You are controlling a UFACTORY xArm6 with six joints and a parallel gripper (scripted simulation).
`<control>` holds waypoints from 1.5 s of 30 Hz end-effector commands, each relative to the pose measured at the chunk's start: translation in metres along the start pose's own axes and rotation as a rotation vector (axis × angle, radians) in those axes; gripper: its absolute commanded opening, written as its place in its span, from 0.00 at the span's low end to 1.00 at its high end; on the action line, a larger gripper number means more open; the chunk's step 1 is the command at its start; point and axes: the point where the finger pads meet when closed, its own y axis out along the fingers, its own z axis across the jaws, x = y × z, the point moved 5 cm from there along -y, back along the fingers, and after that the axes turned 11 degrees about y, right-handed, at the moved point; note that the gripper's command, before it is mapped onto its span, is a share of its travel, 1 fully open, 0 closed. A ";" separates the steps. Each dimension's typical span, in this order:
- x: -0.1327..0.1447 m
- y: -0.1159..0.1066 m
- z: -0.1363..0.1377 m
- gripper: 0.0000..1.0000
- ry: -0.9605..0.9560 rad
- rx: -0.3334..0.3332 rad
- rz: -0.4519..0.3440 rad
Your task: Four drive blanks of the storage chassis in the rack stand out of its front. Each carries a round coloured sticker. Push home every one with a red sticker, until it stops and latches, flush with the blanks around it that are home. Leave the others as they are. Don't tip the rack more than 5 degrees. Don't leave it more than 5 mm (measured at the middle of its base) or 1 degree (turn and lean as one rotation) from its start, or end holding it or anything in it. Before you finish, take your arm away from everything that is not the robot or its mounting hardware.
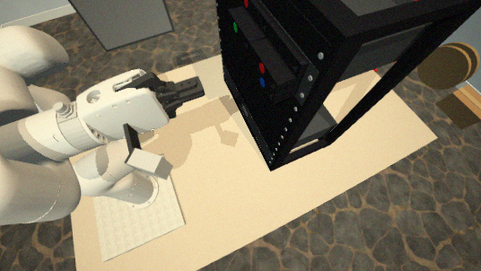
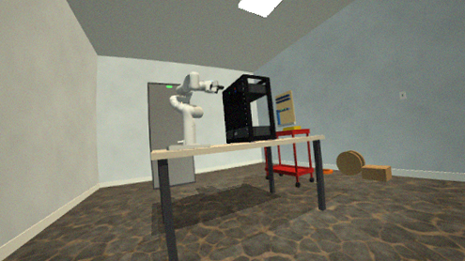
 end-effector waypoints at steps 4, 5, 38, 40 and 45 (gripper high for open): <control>0.000 0.001 -0.001 0.00 -0.001 -0.001 0.000; 0.000 0.001 -0.001 0.00 -0.001 -0.001 0.000; -0.003 0.104 -0.002 0.00 -0.001 -0.001 -0.001; -0.003 0.104 -0.002 0.00 -0.001 -0.001 -0.001; -0.003 0.104 -0.002 0.00 -0.001 -0.001 -0.001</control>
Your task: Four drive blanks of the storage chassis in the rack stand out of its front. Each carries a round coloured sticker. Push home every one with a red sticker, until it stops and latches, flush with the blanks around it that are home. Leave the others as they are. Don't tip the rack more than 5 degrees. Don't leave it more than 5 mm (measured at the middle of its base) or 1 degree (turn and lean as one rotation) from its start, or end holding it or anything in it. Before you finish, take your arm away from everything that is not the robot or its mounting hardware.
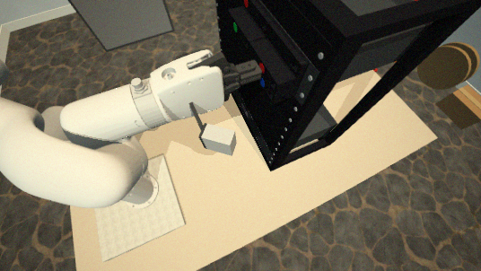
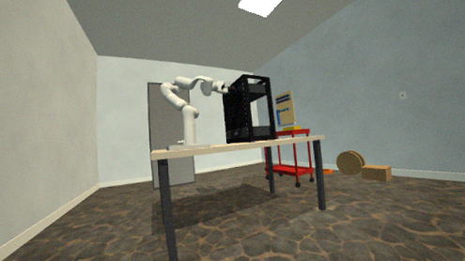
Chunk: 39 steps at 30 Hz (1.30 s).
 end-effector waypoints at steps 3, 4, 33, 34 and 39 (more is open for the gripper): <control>0.001 0.001 -0.001 0.00 -0.003 -0.013 0.000; 0.001 0.001 -0.001 0.00 -0.003 -0.013 0.000; 0.001 0.009 -0.002 0.00 -0.003 -0.013 0.000; 0.001 0.010 -0.002 0.00 -0.003 -0.013 0.000; 0.001 0.011 -0.002 0.00 -0.003 -0.013 0.000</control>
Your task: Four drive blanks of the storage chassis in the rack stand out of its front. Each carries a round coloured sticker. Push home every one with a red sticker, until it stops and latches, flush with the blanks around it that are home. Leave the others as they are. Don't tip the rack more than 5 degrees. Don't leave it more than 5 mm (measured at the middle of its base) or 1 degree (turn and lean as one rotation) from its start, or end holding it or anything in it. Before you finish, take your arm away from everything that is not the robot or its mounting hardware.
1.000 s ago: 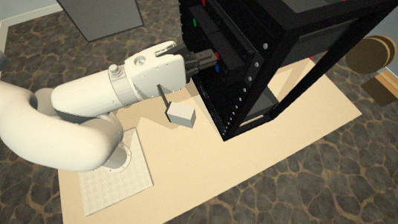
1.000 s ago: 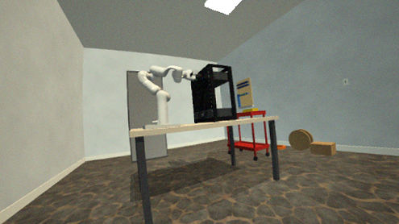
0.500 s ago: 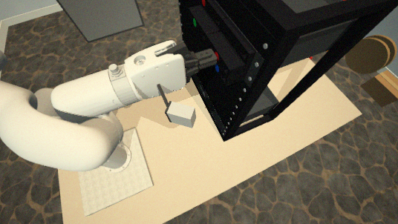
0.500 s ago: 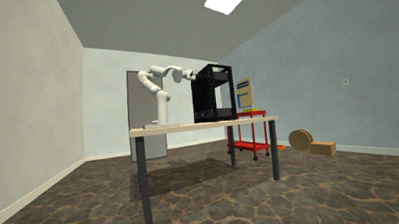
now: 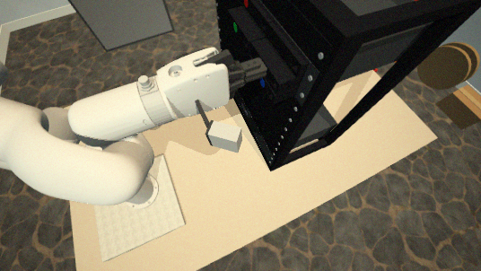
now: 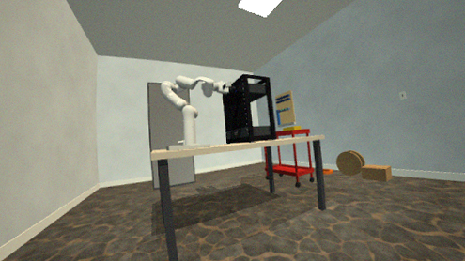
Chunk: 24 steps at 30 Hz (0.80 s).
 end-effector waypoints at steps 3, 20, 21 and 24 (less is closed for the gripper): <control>0.000 0.001 -0.001 0.00 -0.002 -0.004 0.000; 0.000 0.011 -0.002 0.00 -0.002 -0.004 0.000; 0.000 0.011 -0.002 0.00 -0.002 -0.004 0.000; 0.000 0.011 -0.002 0.00 -0.002 -0.004 0.000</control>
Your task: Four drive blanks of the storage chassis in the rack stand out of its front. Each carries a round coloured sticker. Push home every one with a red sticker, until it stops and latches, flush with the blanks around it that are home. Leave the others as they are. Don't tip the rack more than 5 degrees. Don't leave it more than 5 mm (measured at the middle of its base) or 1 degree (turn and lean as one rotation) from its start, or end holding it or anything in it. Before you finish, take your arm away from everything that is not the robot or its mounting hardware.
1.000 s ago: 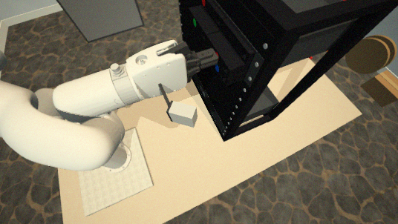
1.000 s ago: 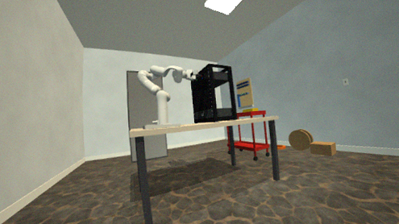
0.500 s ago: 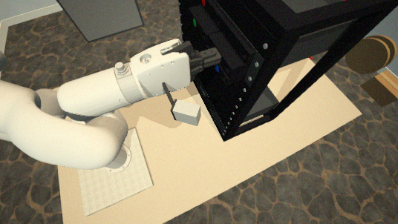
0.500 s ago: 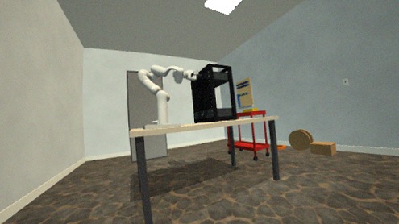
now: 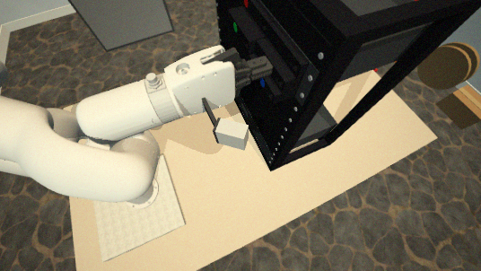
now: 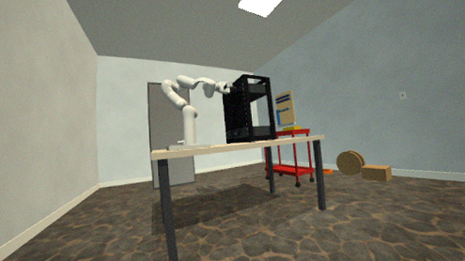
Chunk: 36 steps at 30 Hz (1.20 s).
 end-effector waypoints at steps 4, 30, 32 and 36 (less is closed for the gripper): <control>0.000 0.001 -0.002 0.00 -0.001 -0.004 0.000; 0.000 0.013 -0.002 0.00 -0.001 -0.004 0.000; 0.000 0.013 -0.002 0.00 -0.001 -0.004 0.000; 0.000 0.013 -0.002 0.00 -0.001 -0.004 0.000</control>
